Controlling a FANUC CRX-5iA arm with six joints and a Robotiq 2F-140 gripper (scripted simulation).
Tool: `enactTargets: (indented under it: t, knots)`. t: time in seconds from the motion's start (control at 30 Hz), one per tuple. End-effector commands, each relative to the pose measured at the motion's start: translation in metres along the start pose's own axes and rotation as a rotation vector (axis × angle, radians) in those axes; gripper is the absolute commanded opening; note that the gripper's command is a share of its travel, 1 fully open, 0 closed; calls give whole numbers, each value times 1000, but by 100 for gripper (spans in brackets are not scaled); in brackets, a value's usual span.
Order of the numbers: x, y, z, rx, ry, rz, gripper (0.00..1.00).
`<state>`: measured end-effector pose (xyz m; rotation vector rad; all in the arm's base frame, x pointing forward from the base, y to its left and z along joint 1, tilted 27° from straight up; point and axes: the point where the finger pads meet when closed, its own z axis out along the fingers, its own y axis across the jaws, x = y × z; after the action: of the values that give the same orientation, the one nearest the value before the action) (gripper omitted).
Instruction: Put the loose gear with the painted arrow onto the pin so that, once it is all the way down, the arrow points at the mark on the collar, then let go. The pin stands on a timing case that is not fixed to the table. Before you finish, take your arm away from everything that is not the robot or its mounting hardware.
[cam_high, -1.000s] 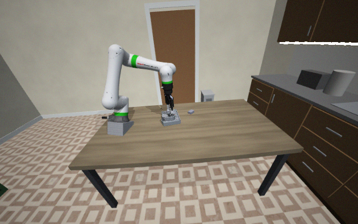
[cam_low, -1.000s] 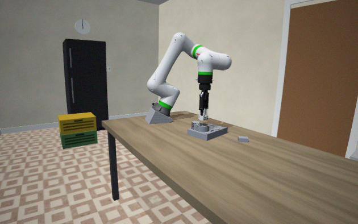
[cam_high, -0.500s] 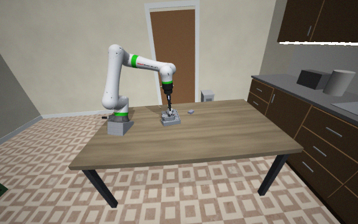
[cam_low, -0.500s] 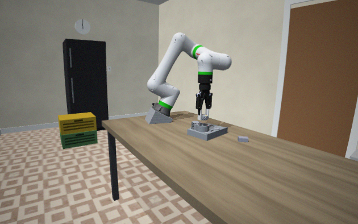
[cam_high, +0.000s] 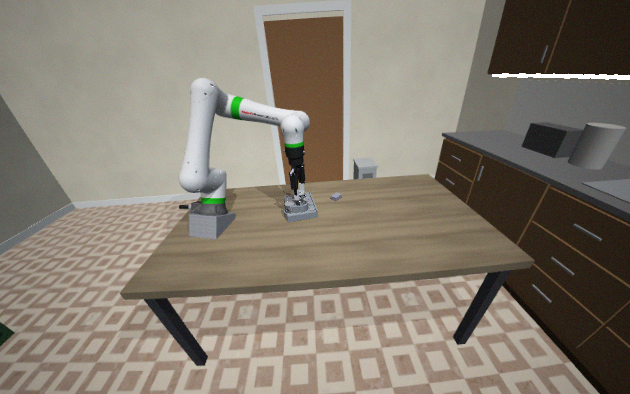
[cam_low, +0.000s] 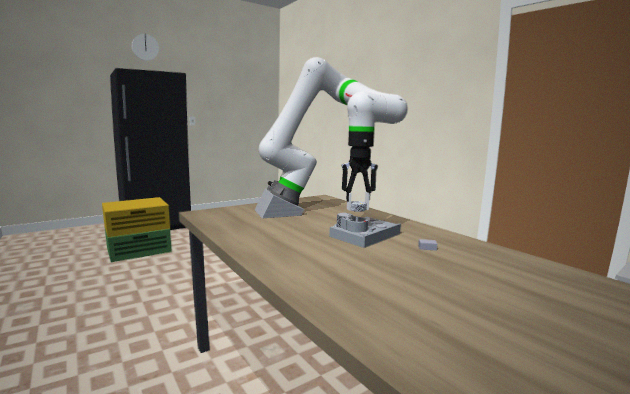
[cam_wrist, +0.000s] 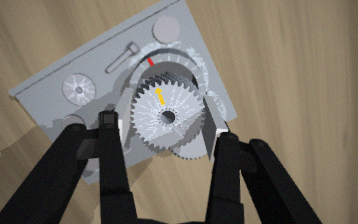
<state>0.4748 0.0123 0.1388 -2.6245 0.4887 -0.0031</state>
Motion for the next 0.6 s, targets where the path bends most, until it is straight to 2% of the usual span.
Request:
enactTargets:
  t: [0.0,0.3,0.37,0.57]
  knots:
    - [0,0,0,0,0,139,0]
    - [0,0,0,0,0,420,0]
    - [0,0,0,0,0,420,0]
    - [0,0,0,0,0,578,0]
